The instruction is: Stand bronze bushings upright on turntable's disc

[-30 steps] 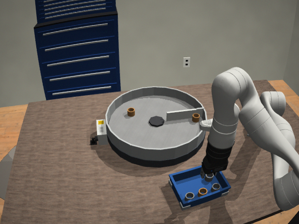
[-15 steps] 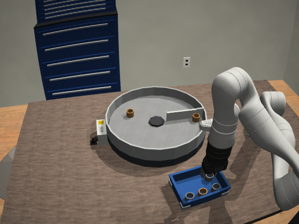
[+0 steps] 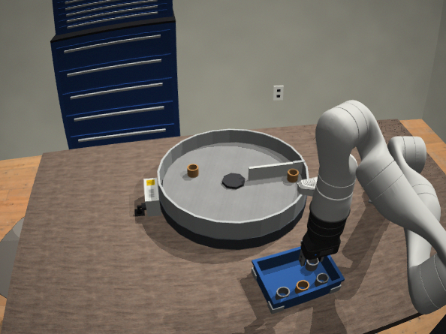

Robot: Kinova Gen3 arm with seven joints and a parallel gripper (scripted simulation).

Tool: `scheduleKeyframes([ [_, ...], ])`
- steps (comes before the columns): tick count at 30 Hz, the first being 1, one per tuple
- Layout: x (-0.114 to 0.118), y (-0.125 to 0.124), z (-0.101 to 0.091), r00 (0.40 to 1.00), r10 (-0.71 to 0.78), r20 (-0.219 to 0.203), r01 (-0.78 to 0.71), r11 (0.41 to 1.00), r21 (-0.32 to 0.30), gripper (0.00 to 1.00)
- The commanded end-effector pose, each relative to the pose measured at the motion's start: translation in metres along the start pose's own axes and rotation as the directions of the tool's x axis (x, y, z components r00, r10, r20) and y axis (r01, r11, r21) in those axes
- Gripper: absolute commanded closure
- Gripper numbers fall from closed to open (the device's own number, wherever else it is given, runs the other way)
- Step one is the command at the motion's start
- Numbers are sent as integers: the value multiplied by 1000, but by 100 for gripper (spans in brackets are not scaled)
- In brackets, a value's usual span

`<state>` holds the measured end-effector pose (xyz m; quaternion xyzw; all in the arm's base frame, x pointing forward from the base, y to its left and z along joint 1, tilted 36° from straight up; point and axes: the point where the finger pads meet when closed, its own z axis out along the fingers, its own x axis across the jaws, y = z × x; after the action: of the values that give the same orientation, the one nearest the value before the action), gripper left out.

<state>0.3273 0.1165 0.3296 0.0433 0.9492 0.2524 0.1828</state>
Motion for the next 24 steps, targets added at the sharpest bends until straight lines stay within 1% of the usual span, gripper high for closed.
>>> scheduleKeyframes([
  [1, -3, 0, 0, 1000, -2, 6, 2, 1000, -2, 24],
  [4, -2, 0, 5, 1000, -2, 4, 2, 1000, -2, 24],
  [7, 1, -2, 14, 1000, 0, -1, 0, 1000, 0, 24],
  [15, 0, -2, 50, 1000, 1, 0, -1, 1000, 0, 24],
  [17, 0, -2, 50, 1000, 1, 0, -1, 1000, 0, 24],
  [18, -3, 0, 54, 1000, -1, 5, 1, 1000, -2, 24],
  [21, -1, -2, 65, 1000, 1, 1, -1, 1000, -1, 24],
  [24, -4, 0, 71, 1000, -1, 5, 1, 1000, -3, 24],
])
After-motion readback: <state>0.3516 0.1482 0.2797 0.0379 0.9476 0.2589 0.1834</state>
